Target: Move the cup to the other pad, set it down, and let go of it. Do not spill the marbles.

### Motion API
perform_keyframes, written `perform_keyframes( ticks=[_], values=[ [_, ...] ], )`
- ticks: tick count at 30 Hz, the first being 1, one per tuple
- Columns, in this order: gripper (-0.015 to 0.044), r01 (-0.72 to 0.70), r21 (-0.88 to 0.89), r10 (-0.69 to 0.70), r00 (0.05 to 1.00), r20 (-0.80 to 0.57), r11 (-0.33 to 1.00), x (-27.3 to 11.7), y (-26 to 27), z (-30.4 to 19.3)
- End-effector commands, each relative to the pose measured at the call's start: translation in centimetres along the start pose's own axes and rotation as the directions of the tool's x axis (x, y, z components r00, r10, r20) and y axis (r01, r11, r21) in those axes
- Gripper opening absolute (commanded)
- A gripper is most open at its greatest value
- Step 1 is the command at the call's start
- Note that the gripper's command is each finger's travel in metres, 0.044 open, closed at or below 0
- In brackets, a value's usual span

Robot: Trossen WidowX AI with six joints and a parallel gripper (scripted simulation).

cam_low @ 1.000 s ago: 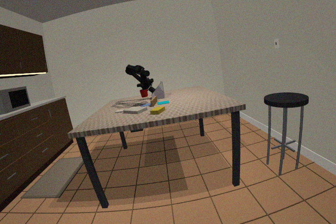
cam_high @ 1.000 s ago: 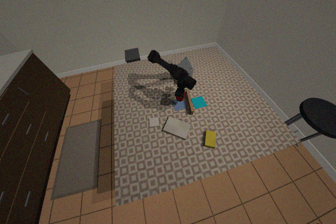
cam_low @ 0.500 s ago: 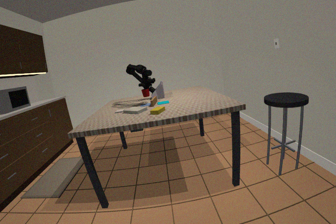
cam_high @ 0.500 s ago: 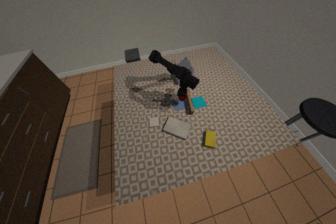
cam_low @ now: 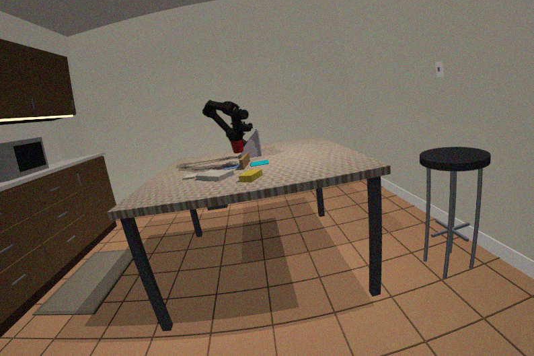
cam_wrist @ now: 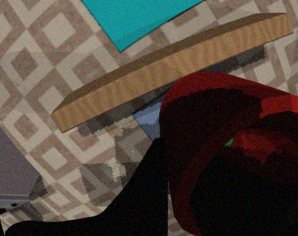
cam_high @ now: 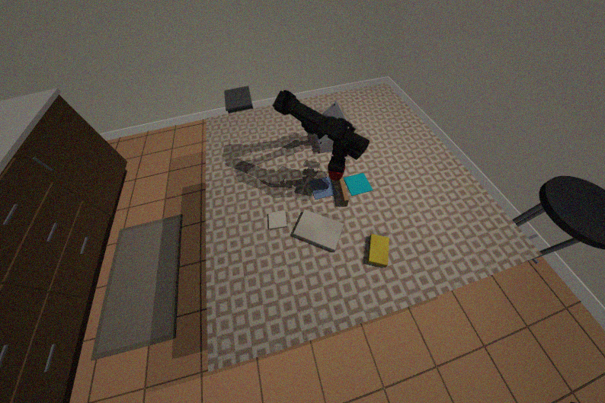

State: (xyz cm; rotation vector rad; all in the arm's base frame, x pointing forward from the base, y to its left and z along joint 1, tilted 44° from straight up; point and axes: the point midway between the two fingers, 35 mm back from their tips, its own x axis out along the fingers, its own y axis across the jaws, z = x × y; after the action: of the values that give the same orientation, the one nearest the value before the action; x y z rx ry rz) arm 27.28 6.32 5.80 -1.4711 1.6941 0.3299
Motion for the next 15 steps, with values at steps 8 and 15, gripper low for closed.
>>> perform_keyframes(
  ticks=[8,15],
  values=[
    [0.0000,-0.004,0.006,0.004,1.000,0.005,1.000,-0.1,1.0,2.9],
    [0.0000,-0.004,0.006,0.004,1.000,0.006,1.000,-0.2,1.6,4.3]
  ],
)
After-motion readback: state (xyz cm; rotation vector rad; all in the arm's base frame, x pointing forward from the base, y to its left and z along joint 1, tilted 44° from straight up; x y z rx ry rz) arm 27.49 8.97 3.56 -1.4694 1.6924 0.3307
